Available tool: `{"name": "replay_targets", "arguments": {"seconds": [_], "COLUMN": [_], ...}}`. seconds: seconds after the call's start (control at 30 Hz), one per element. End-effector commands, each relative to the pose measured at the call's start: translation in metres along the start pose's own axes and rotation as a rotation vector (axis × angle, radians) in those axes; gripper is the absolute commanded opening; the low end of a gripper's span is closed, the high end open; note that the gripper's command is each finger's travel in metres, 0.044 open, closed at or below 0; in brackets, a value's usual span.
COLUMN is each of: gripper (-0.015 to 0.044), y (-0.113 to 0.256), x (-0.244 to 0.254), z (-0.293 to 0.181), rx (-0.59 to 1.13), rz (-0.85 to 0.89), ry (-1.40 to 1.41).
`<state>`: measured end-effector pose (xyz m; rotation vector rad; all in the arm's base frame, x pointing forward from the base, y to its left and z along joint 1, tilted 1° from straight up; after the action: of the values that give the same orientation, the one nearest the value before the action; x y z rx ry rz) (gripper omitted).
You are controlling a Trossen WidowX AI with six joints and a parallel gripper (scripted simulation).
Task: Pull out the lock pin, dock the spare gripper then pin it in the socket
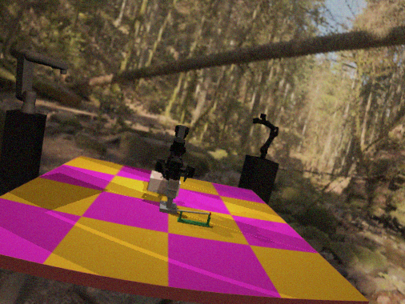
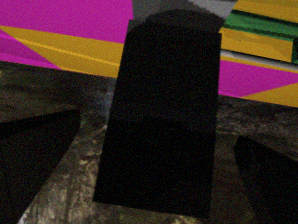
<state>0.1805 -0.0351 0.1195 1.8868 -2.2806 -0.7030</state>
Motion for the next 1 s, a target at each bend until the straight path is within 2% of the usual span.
{"name": "replay_targets", "arguments": {"seconds": [0.0,0.97], "gripper": [0.044,0.044], "y": [0.005,0.03], "x": [-0.002,-0.007], "z": [-0.008,-0.027], "rx": [0.008,-0.085], "rz": [-0.002,0.023], "ry": [0.001,-0.01]}}
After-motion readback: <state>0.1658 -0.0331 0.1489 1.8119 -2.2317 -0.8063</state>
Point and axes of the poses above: the point midway between the two fingers, 35 mm back from their tips, its own y axis back along the fingers, its own x axis across the jaws, z = x × y, the point moved 7 cm from there along y, back along the fingers, and after that the axes turned 13 degrees about -y, right-handed, at the moved point
